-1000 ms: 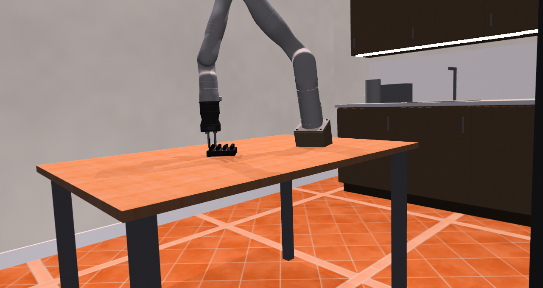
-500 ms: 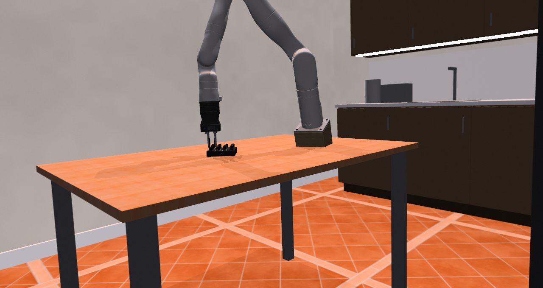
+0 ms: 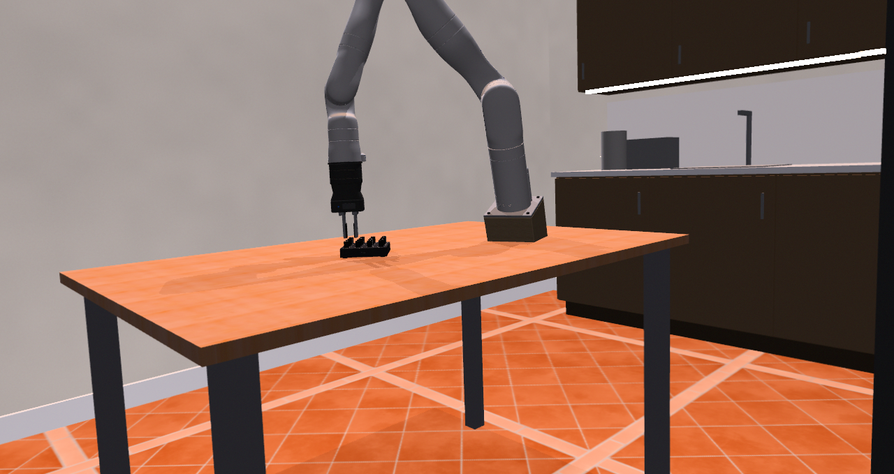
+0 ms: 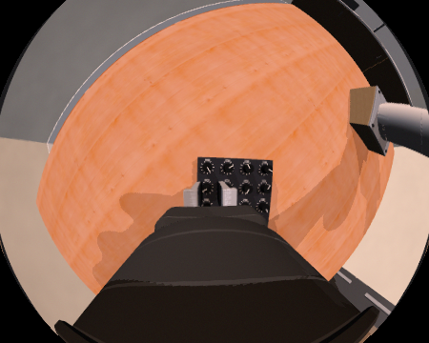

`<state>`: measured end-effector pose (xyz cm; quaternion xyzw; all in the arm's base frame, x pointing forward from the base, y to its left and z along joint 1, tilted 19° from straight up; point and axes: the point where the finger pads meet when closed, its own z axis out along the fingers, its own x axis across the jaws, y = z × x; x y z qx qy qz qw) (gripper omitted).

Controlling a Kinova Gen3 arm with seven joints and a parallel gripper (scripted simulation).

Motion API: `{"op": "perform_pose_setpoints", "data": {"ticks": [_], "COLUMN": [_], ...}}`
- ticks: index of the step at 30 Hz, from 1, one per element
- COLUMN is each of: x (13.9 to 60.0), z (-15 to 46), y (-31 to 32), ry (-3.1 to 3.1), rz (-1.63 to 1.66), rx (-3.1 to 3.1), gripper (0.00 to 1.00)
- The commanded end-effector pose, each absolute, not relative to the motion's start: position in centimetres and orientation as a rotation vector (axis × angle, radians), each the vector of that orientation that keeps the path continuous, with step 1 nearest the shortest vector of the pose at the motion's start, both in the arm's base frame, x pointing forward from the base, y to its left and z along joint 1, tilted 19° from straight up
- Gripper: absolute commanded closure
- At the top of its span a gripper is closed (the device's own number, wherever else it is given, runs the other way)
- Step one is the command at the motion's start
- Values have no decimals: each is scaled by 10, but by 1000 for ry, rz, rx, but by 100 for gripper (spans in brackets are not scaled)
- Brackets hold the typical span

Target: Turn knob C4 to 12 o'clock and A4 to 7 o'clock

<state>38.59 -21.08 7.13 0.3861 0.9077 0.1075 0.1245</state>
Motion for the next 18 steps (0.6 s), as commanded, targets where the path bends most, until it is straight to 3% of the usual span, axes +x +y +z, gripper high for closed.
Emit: {"op": "perform_pose_setpoints", "data": {"ticks": [1, 18], "x": [386, 379], "z": [77, 98], "y": [-215, -217], "ry": [2634, 2634], "rz": [304, 304], "rx": [1128, 1128], "gripper": [54, 54]}}
